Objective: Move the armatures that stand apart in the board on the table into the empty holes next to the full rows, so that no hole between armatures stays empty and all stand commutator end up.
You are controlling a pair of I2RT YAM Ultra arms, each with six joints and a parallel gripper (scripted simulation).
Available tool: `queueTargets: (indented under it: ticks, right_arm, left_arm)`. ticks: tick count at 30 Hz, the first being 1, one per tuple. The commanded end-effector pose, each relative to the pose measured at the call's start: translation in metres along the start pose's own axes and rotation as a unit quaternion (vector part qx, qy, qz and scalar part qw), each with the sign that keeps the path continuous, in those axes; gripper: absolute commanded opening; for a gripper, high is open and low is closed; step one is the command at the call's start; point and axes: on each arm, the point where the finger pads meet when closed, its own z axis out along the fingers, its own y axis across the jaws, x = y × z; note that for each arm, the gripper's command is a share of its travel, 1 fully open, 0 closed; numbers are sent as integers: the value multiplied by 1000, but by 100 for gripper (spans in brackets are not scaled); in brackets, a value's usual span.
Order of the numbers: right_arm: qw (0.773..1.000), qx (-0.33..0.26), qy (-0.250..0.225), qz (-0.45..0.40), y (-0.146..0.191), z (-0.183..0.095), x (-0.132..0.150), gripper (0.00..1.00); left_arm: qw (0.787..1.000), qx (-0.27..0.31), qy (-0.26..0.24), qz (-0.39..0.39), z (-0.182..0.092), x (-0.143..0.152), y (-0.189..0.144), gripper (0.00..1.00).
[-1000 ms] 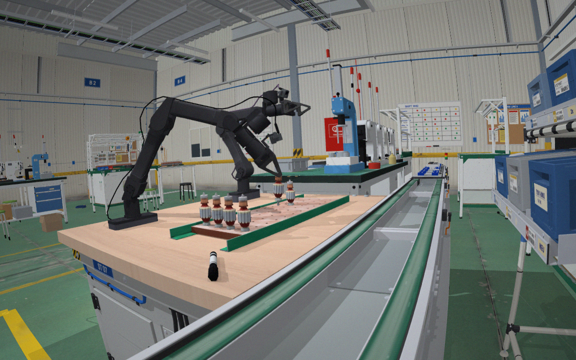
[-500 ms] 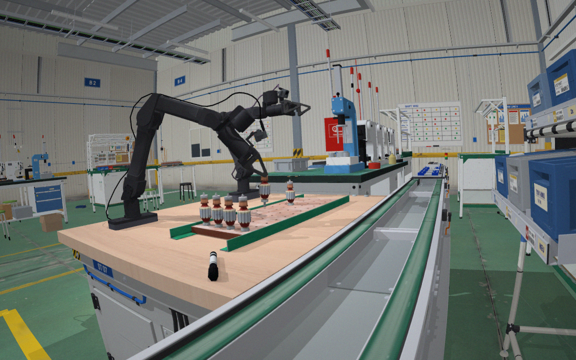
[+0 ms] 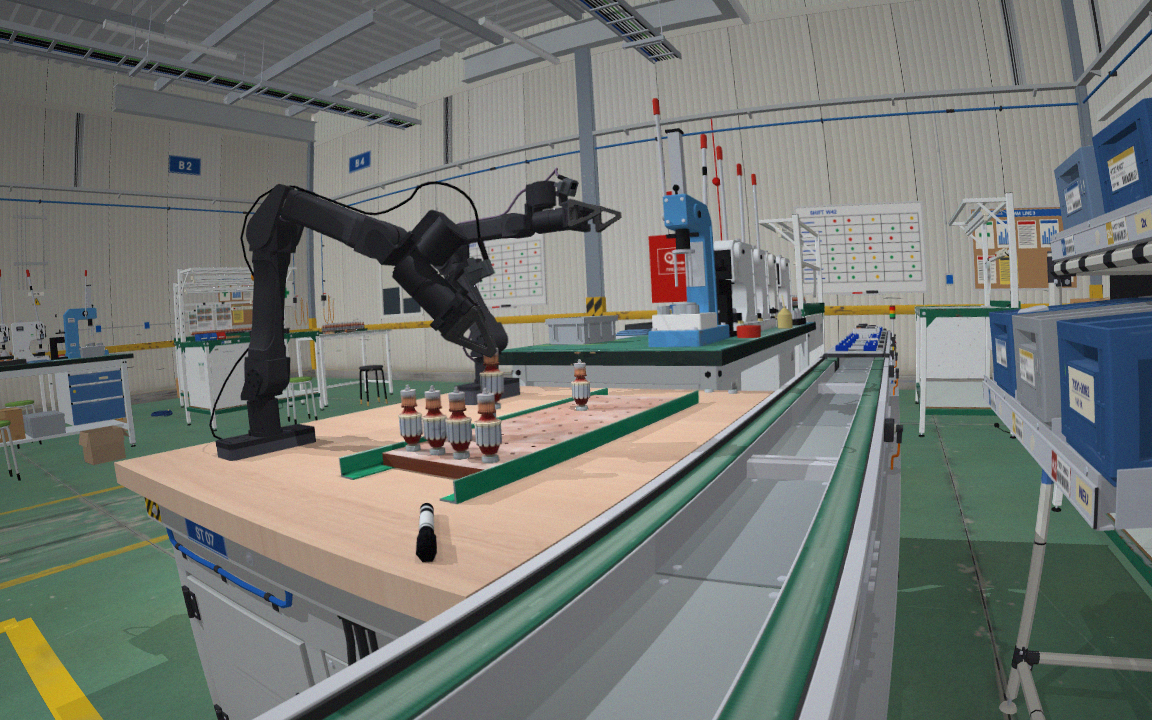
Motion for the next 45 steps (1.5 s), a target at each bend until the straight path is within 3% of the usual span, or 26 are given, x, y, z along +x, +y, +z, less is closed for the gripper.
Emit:
queueTargets:
  ticks: [1, 11, 18, 24, 45]
  right_arm:
    - [996, 2, -86, -16, -11, -32, -30, 1]
    - [995, 21, -98, -7, -30, -53, -7, 1]
    - [994, 17, -106, -4, -24, -58, -15, 1]
    - [997, 10, -80, 0, -18, -49, 7, 1]
    - [996, 24, -83, -10, -23, -56, -4, 1]
  left_arm:
    - [1000, 8, -14, 2, -1, -17, -4, 100]
    - [1000, 8, -14, 2, -1, -17, -4, 100]
    - [1000, 8, -14, 2, -1, -17, -4, 100]
    - [1000, 8, -14, 2, -1, -17, -4, 100]
    - [1000, 8, -14, 2, -1, -17, -4, 100]
